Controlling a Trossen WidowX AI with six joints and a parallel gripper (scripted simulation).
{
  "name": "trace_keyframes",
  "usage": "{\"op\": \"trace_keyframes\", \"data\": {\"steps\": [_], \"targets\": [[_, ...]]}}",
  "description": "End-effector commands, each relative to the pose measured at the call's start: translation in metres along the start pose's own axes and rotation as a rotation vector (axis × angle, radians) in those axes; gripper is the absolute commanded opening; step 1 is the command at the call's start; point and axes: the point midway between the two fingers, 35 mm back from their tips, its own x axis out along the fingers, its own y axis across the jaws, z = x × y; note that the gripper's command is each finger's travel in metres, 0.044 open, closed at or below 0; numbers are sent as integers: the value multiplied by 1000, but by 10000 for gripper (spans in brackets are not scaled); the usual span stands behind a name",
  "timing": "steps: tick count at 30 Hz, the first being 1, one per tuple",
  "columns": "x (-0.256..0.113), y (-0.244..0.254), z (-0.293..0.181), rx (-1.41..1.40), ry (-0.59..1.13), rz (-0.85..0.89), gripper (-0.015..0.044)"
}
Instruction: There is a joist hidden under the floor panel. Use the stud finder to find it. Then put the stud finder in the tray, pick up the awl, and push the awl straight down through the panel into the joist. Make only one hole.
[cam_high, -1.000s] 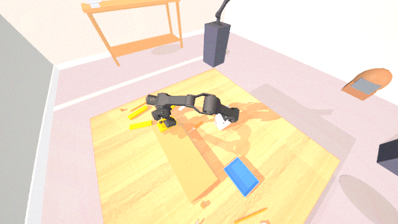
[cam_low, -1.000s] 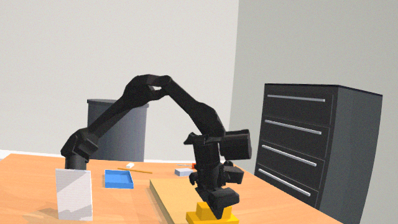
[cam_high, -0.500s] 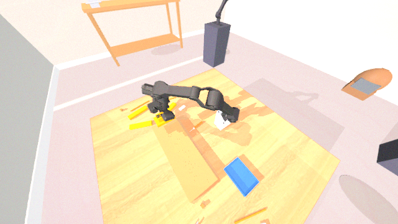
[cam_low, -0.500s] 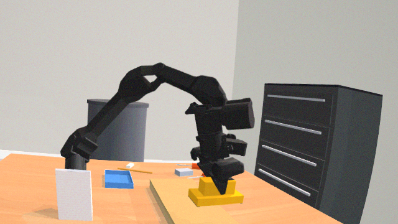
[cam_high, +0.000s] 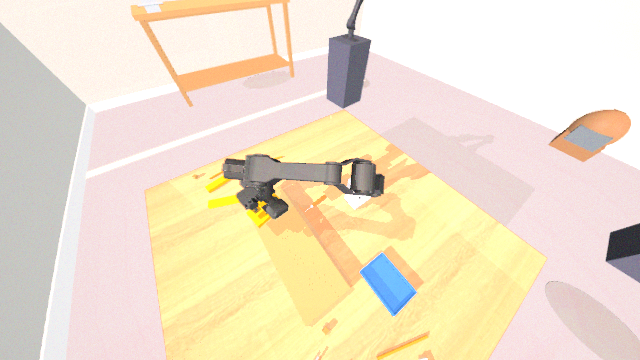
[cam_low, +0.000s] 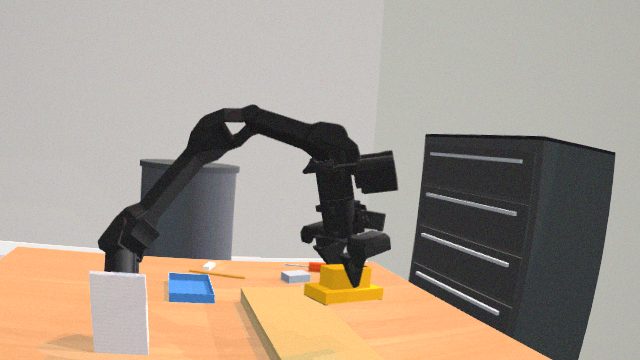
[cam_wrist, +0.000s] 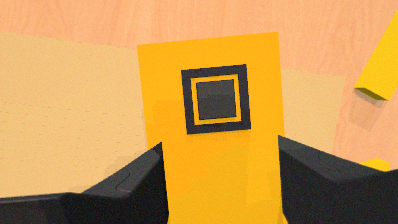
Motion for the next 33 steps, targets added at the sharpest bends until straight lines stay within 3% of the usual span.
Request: {"op": "trace_keyframes", "data": {"steps": [1,17,33], "targets": [[-1,30,14,-81,-4,2,0],[5,151,38,-356,2,32,0],[7,268,23,-630,-9,97,0]]}}
